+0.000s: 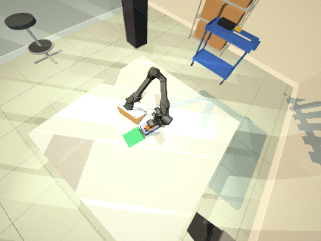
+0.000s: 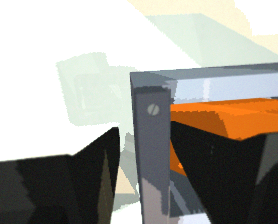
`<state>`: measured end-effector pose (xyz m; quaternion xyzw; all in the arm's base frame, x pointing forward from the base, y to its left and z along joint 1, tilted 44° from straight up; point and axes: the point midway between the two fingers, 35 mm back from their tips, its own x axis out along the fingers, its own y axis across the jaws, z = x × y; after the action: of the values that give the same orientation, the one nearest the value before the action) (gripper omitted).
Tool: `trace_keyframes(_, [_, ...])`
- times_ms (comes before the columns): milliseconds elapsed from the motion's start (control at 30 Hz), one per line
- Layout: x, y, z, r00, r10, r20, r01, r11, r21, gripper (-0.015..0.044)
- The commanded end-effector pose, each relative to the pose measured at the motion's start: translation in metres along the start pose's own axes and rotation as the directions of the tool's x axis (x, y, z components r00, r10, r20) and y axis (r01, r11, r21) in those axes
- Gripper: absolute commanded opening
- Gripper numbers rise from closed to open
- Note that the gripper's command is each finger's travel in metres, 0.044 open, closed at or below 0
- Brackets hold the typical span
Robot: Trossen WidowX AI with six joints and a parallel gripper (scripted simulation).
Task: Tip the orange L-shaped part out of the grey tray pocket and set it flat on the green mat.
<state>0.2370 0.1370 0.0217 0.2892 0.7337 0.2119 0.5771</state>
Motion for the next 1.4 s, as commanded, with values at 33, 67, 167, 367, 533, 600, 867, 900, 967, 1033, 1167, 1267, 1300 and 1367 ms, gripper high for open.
trace_keyframes(33, [0.003, -0.003, -0.002, 1.000, -0.004, -0.008, 0.004, 1.000, 0.012, 0.0180])
trace_keyframes(67, [0.003, -0.003, -0.002, 1.000, -0.004, -0.008, 0.004, 1.000, 0.012, 0.0180])
trace_keyframes(167, [0.003, -0.003, -0.002, 1.000, -0.004, -0.008, 0.004, 1.000, 0.012, 0.0180])
trace_keyframes(367, [0.001, -0.001, 0.000, 1.000, 0.001, -0.002, -0.001, 1.000, 0.002, 0.0180])
trace_keyframes(533, [0.001, -0.001, 0.000, 1.000, 0.001, -0.002, -0.001, 1.000, 0.002, 0.0180])
trace_keyframes(600, [0.000, 0.001, -0.001, 1.000, 0.000, -0.003, 0.000, 1.000, 0.003, 0.0180])
trace_keyframes(867, [-0.011, 0.010, -0.002, 1.000, -0.004, -0.008, 0.004, 1.000, 0.012, 0.0180])
trace_keyframes(900, [-0.013, 0.009, -0.001, 1.000, -0.004, -0.007, 0.004, 1.000, 0.012, 0.0180])
trace_keyframes(967, [-0.025, 0.007, 0.001, 1.000, -0.008, -0.005, 0.008, 1.000, 0.013, 0.0180])
trace_keyframes(1033, [-0.046, 0.005, 0.003, 1.000, -0.012, -0.003, 0.012, 1.000, 0.013, 0.0180])
trace_keyframes(1167, [-0.099, -0.002, 0.001, 1.000, -0.010, -0.006, 0.010, 1.000, 0.014, 0.0180])
trace_keyframes(1267, [-0.107, -0.003, -0.001, 1.000, -0.008, -0.007, 0.008, 1.000, 0.013, 0.0180])
trace_keyframes(1300, [-0.107, -0.003, -0.001, 1.000, -0.008, -0.007, 0.008, 1.000, 0.013, 0.0180])
trace_keyframes(1367, [-0.107, -0.003, -0.001, 1.000, -0.008, -0.007, 0.008, 1.000, 0.013, 0.0180])
